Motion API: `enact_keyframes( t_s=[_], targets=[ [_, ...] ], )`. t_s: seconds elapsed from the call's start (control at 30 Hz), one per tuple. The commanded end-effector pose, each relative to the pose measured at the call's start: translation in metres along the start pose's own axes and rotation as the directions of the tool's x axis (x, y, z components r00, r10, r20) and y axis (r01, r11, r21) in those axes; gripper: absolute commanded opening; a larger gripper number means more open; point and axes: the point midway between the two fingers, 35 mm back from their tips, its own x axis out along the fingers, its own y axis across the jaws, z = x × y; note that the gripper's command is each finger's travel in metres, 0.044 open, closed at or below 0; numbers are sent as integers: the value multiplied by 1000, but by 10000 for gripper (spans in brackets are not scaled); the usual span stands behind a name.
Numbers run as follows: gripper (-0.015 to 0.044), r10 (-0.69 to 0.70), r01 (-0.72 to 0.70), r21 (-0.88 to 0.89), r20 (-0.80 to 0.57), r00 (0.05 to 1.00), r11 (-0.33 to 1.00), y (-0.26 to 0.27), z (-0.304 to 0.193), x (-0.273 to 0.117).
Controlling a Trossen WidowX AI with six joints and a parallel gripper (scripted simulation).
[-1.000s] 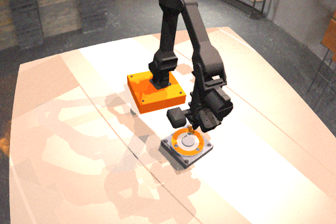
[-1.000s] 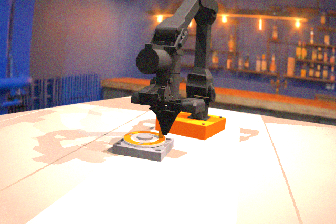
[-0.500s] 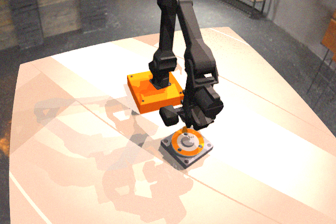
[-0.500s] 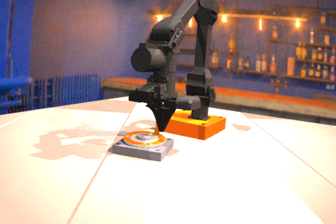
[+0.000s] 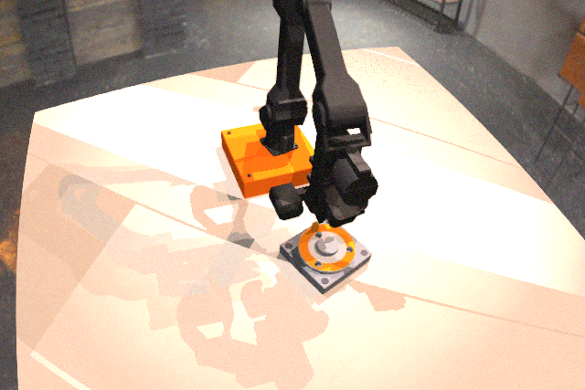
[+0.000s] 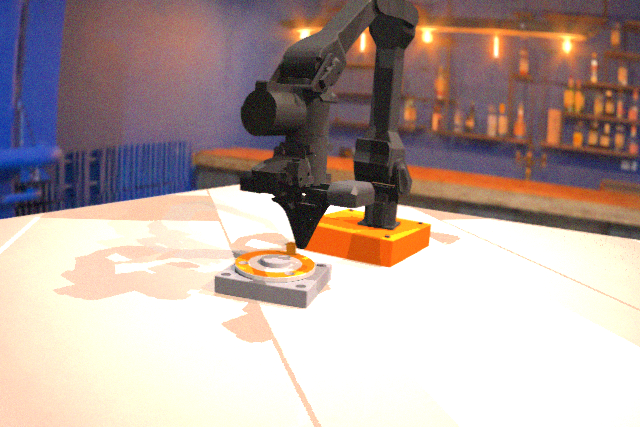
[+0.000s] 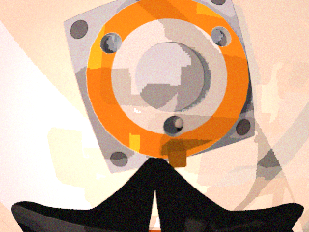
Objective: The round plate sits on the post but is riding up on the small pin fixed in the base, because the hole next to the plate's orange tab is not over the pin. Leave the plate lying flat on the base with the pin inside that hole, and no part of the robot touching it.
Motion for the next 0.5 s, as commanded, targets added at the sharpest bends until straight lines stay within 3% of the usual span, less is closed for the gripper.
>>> enact_keyframes(
  t_s=[0.0, 0.17, 0.47],
  targets=[
    [0, -3, 3, -5, 0, 1000, 1000, -3, -1, 0],
    [0, -3, 3, -5, 0, 1000, 1000, -5, 0, -3],
    [0, -3, 3, -5, 0, 1000, 1000, -3, -4, -43]
  ],
)
